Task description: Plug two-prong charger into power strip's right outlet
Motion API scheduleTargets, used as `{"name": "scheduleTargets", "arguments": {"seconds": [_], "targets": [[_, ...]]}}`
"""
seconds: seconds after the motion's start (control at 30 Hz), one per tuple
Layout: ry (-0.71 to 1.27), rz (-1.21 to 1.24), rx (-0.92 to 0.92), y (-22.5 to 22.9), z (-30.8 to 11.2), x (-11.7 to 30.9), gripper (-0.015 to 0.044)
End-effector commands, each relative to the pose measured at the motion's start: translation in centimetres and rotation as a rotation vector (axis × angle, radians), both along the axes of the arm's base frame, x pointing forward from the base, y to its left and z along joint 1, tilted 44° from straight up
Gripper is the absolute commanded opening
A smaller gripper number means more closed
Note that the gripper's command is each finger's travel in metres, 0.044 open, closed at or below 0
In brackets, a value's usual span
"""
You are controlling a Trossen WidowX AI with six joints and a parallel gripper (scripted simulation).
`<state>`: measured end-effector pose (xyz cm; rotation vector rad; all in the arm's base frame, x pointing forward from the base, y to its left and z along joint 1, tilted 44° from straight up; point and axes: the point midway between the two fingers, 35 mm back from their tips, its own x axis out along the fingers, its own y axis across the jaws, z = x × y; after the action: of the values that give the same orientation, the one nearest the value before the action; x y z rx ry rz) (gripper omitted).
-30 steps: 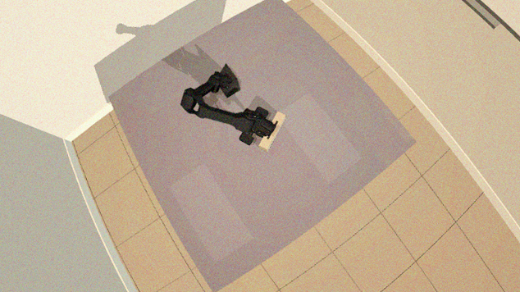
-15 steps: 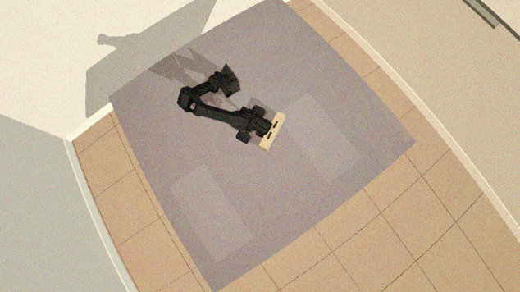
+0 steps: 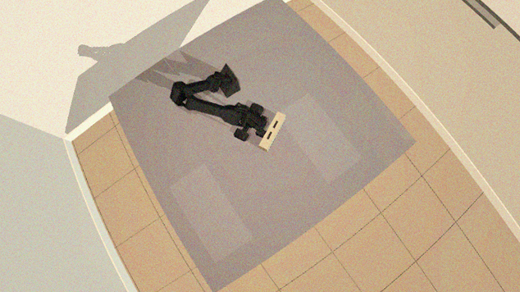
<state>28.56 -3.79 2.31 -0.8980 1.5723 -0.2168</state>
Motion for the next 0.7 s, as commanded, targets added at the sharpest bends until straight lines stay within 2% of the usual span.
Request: {"name": "scheduleTargets", "arguments": {"seconds": [0.0,0.13,0.67], "targets": [[-0.145,0.142,0.098,2.2,1.8,0.6,0.0440],[-0.280,0.280,0.171,4.3,3.6,1.0,0.0440],[-0.287,0.287,0.174,4.4,3.7,1.0,0.0440]]}}
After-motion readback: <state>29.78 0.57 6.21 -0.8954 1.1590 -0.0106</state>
